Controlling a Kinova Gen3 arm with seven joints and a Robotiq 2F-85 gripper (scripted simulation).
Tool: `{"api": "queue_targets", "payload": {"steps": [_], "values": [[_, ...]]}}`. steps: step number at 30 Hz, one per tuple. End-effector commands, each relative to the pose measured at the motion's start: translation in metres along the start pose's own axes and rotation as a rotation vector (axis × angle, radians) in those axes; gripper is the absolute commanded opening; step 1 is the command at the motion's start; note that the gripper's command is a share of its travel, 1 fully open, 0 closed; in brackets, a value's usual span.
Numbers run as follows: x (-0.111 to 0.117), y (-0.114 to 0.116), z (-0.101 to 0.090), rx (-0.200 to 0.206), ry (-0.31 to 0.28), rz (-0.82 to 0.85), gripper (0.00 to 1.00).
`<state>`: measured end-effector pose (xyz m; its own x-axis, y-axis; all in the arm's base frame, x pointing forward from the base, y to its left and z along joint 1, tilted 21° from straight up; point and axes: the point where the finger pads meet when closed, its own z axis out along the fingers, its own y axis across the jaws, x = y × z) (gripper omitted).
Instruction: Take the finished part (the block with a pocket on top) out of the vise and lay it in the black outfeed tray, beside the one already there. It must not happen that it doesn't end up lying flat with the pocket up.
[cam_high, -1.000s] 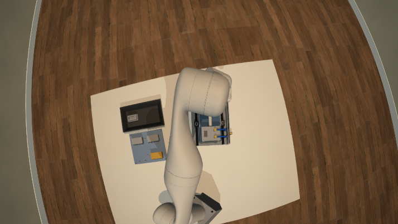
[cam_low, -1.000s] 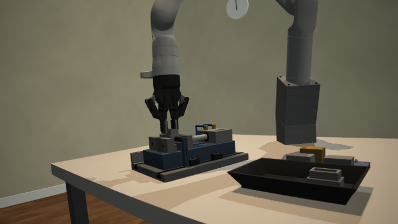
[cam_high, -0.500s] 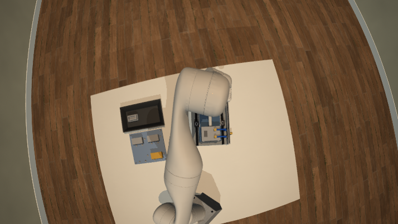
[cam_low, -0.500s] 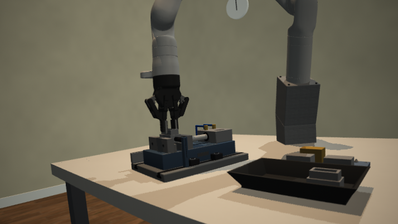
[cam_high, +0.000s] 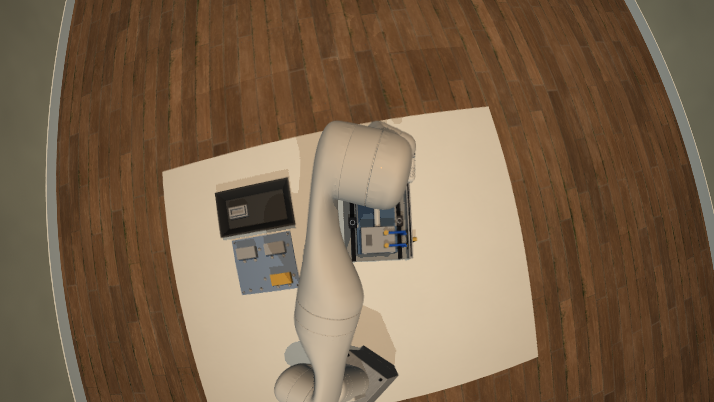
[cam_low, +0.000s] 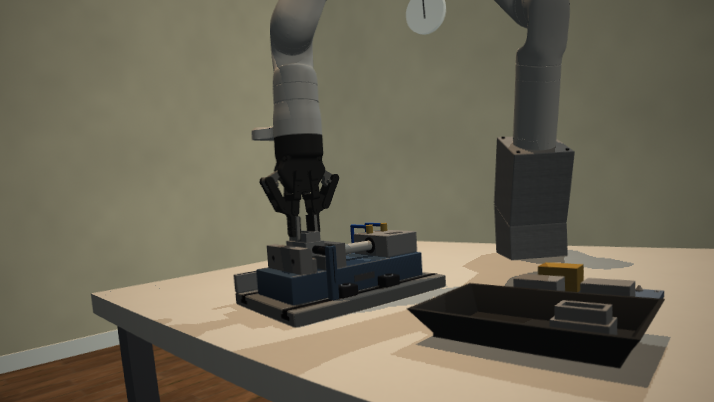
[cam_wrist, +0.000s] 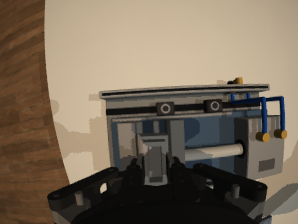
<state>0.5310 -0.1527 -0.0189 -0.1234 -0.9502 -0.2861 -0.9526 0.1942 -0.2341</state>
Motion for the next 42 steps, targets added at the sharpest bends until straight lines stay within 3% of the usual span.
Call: {"api": "queue_targets", "payload": {"steps": [1,28,42], "values": [[0.001,-0.001,0.001,0.002,0.006,-0.011,0.00],[0.001,0.000,0.000,-0.001,0.004,-0.011,0.00],[-0.001,0.004,-0.015,-0.011,0.002,-0.012,0.00]]}}
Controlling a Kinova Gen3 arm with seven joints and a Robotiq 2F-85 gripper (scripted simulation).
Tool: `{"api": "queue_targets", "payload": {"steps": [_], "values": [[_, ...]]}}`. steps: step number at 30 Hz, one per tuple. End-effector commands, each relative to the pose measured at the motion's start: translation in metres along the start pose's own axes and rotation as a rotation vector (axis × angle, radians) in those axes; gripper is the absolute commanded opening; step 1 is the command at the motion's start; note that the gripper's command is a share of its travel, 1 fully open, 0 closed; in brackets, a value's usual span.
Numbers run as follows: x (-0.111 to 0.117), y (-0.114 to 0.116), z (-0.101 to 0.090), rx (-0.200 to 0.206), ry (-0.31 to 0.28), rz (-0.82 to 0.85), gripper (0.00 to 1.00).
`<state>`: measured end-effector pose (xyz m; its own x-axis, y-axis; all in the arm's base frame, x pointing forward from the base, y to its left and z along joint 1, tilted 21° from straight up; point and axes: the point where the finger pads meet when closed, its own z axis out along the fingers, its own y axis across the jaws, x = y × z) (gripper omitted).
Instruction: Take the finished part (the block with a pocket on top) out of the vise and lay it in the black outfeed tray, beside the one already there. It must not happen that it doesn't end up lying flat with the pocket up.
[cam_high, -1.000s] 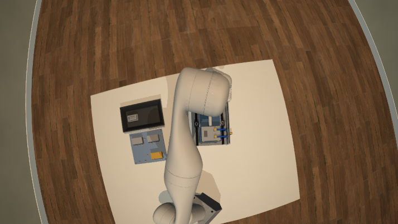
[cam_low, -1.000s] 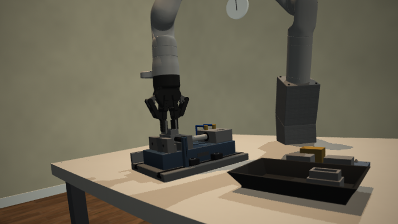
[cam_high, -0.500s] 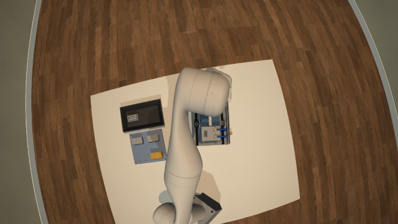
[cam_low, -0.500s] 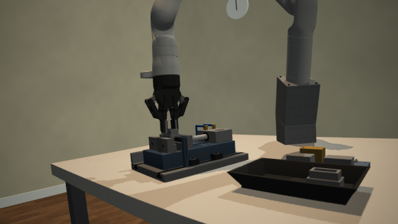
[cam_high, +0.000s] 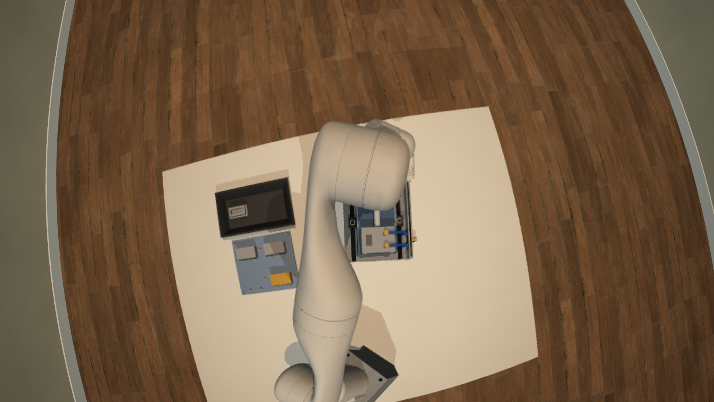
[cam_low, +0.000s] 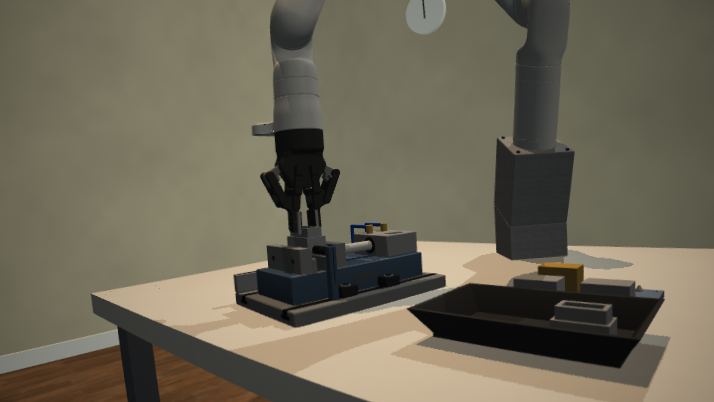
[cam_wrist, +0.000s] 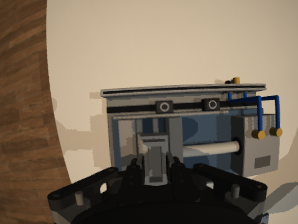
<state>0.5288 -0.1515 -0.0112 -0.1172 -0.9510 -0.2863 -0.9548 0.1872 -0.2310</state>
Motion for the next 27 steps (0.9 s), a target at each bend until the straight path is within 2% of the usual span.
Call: {"api": "queue_targets", "payload": {"steps": [1,11,27], "values": [[0.002,0.003,-0.009,-0.006,0.004,-0.006,0.00],[0.003,0.002,-0.028,-0.004,0.005,-0.006,0.00],[0.003,0.001,-0.037,0.000,0.005,-0.005,0.00]]}}
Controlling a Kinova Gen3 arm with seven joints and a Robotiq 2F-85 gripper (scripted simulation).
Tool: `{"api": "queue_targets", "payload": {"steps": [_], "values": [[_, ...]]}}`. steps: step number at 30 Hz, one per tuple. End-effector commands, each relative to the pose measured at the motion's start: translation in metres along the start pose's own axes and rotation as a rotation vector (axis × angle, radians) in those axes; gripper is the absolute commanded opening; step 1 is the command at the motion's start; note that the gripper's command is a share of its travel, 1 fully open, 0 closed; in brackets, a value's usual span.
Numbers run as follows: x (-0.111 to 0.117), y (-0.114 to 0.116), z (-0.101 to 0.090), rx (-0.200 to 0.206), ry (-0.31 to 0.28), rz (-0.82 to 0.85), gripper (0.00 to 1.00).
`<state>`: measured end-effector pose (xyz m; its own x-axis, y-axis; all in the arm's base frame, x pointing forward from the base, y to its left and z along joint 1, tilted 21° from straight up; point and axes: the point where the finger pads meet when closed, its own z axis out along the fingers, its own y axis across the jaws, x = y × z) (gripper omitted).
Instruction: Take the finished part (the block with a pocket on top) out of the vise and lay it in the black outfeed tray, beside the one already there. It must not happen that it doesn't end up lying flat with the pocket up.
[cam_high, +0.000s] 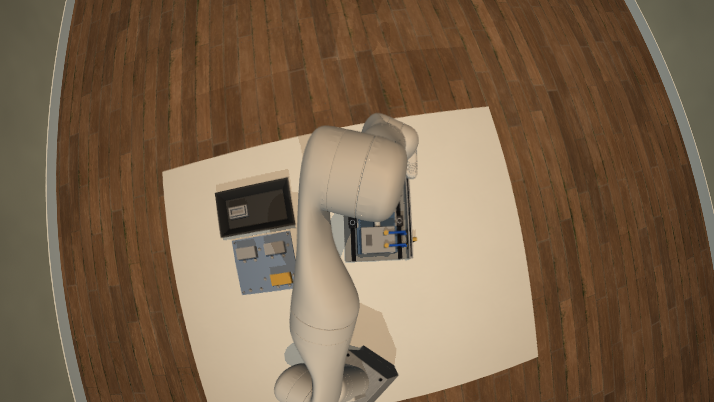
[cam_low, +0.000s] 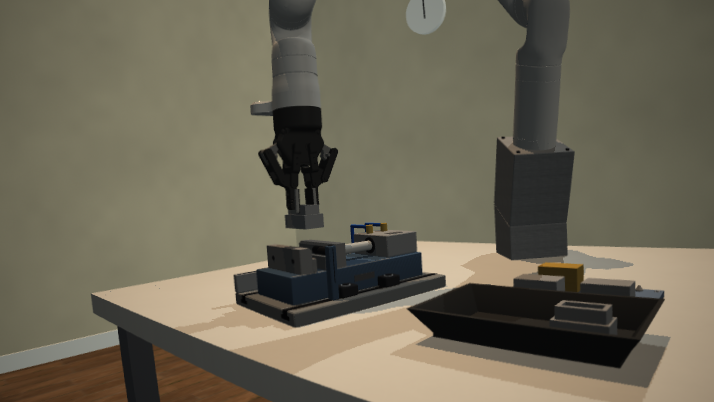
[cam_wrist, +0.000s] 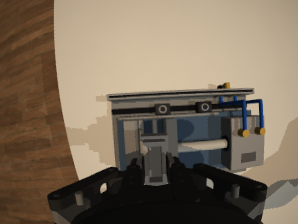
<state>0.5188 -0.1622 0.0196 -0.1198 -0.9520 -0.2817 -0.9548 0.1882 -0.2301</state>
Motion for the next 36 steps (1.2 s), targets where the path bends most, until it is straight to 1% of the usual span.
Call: {"api": "queue_targets", "payload": {"steps": [1,11,14,18,20,25,35,36], "values": [[0.001,0.001,-0.003,0.001,0.000,-0.006,0.00],[-0.002,0.000,-0.003,0.002,0.002,-0.007,0.00],[-0.007,-0.001,-0.002,0.002,0.003,-0.010,0.00],[-0.019,-0.002,-0.002,0.000,0.006,-0.017,0.00],[-0.019,-0.002,-0.002,0.000,0.006,-0.017,0.00],[-0.043,-0.004,-0.002,-0.001,0.011,-0.031,0.00],[-0.118,-0.001,0.003,-0.010,0.017,-0.073,0.00],[-0.118,-0.001,0.003,-0.010,0.017,-0.073,0.00]]}}
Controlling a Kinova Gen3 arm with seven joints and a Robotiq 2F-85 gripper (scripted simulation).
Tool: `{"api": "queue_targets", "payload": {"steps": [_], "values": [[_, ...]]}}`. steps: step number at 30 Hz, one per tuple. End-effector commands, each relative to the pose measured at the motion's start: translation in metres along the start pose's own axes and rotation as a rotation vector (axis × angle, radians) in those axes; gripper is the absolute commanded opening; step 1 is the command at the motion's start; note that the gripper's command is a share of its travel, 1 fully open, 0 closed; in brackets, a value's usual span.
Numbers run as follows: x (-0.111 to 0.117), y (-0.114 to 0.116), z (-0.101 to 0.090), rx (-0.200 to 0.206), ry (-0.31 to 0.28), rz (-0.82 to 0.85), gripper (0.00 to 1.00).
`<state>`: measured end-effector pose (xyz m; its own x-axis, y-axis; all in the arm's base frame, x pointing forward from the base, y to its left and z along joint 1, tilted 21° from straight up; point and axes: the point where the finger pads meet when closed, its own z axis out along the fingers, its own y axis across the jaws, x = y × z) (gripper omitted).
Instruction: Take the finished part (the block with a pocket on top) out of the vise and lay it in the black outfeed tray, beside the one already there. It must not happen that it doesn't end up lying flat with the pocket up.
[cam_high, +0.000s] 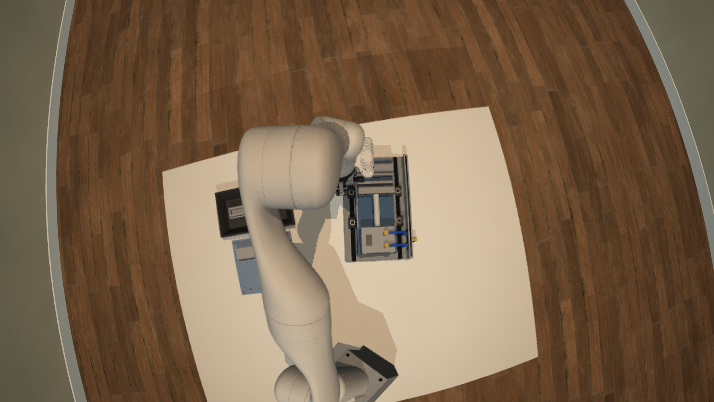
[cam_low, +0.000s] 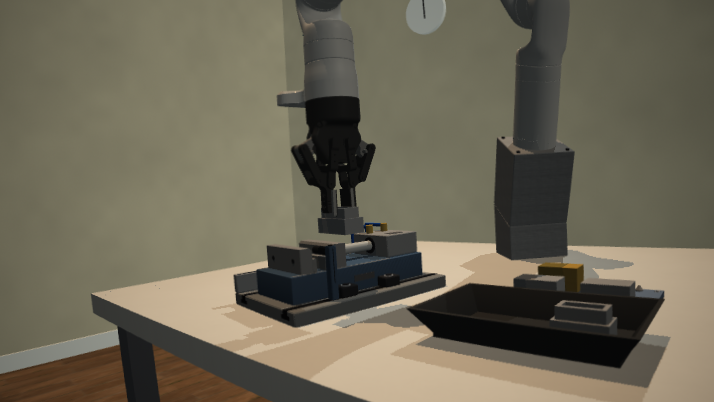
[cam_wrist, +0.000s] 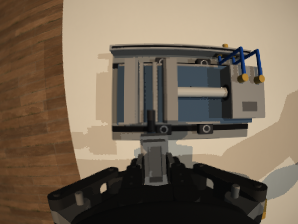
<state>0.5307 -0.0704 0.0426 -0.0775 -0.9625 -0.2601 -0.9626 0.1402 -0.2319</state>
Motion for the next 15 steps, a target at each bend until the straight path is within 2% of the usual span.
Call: {"api": "queue_targets", "payload": {"steps": [1,15], "values": [[-0.023,-0.003,-0.001,0.001,0.006,-0.026,0.00],[-0.139,0.016,-0.003,0.007,0.004,-0.082,0.00]]}}
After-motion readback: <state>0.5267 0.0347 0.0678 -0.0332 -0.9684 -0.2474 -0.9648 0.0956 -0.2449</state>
